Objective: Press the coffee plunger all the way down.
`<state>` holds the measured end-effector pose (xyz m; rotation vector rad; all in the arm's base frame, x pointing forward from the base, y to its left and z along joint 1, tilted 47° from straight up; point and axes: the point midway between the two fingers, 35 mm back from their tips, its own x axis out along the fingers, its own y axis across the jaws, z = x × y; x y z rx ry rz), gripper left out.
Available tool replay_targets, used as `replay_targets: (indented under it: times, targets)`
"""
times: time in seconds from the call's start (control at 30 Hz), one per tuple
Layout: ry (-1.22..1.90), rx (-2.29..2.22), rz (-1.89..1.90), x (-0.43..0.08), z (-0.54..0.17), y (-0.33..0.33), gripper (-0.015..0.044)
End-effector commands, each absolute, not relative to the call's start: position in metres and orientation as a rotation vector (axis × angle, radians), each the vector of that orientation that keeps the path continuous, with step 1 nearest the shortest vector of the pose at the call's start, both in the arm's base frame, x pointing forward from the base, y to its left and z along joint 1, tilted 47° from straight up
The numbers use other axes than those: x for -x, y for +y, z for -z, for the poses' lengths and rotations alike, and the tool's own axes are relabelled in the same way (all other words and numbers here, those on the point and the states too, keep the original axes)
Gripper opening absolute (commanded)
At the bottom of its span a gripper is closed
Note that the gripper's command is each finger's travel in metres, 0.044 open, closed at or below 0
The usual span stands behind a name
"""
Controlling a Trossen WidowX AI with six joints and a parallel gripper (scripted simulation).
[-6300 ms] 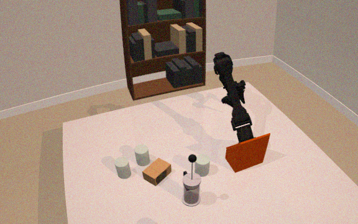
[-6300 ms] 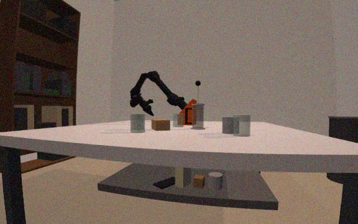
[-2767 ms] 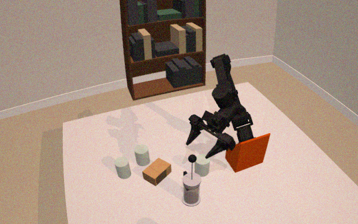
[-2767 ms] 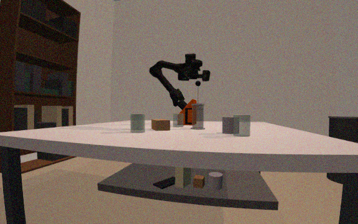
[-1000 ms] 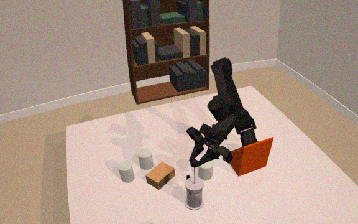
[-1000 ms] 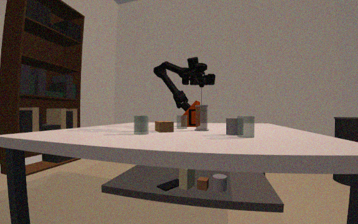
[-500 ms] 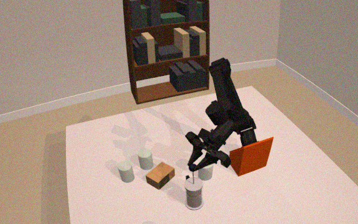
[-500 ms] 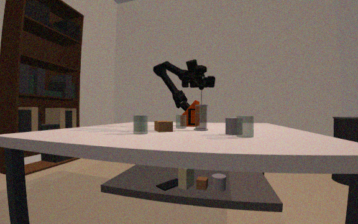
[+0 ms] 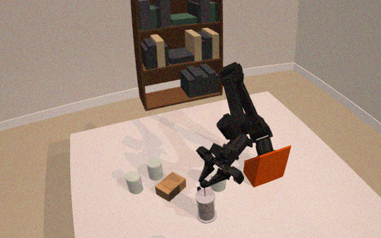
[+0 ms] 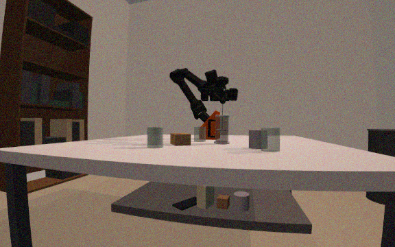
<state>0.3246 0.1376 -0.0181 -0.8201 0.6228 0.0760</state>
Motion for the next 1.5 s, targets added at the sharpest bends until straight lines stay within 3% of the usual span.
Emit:
replay_targets:
  times: [0.0,1.47]
  targets:
    - [0.679,0.849,-0.065,-0.317,0.037,0.117,0.0116]
    - [0.675,0.851,-0.063,-0.328,0.051,0.109,0.0116]
